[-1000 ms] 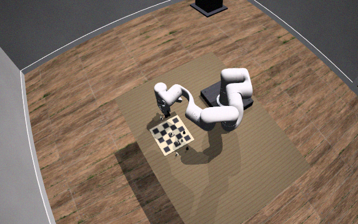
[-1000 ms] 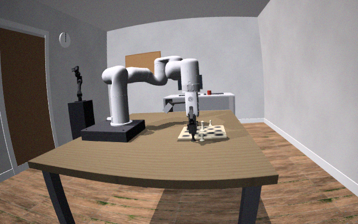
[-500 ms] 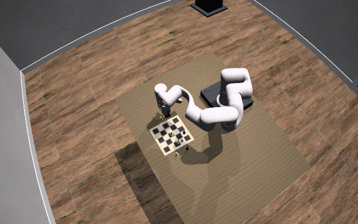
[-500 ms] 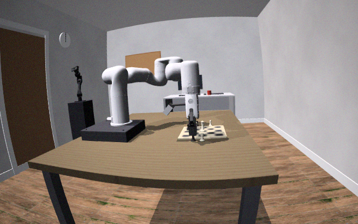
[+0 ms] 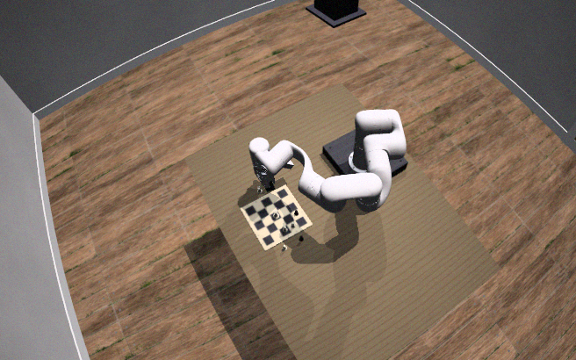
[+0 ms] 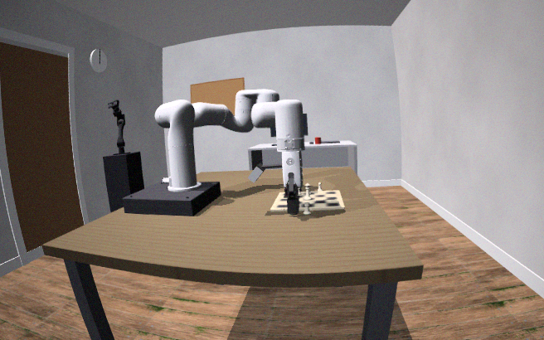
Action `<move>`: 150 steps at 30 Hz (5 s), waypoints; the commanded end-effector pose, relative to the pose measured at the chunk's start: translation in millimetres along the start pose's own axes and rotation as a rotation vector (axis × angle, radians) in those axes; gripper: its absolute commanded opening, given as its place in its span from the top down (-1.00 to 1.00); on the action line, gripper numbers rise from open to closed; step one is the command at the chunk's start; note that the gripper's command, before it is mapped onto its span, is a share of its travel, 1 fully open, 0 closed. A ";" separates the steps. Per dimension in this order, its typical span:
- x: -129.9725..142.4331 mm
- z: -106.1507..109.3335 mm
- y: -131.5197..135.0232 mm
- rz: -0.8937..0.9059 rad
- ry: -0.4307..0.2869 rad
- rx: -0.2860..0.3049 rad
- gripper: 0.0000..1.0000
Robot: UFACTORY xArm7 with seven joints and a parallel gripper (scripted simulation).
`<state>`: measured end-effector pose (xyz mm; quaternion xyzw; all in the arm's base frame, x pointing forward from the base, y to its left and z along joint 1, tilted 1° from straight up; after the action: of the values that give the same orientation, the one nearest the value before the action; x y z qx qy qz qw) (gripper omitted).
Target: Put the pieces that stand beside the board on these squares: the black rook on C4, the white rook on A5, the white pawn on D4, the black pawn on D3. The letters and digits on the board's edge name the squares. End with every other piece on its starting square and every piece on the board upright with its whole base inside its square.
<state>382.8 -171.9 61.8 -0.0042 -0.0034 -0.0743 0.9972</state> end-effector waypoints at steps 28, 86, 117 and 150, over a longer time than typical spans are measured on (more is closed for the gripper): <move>0.7 -0.6 -0.2 0.000 -0.004 -0.001 0.25; 0.5 64.2 -0.1 0.000 -0.004 -0.001 1.00; -5.9 105.2 128.7 -0.026 -0.003 -0.001 1.00; -7.9 62.0 138.9 -0.028 -0.004 -0.001 1.00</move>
<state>393.8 -32.9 135.5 -0.0048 -0.0026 -0.0888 0.9960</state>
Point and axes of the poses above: the point where the finger pads meet when closed, its own z axis back along the fingers, its own y axis across the jaws, x = y × z, the point moved 8 cm from there along z, back along the fingers, and after that the axes turned 5 degrees about -z, right-handed, at the moved point
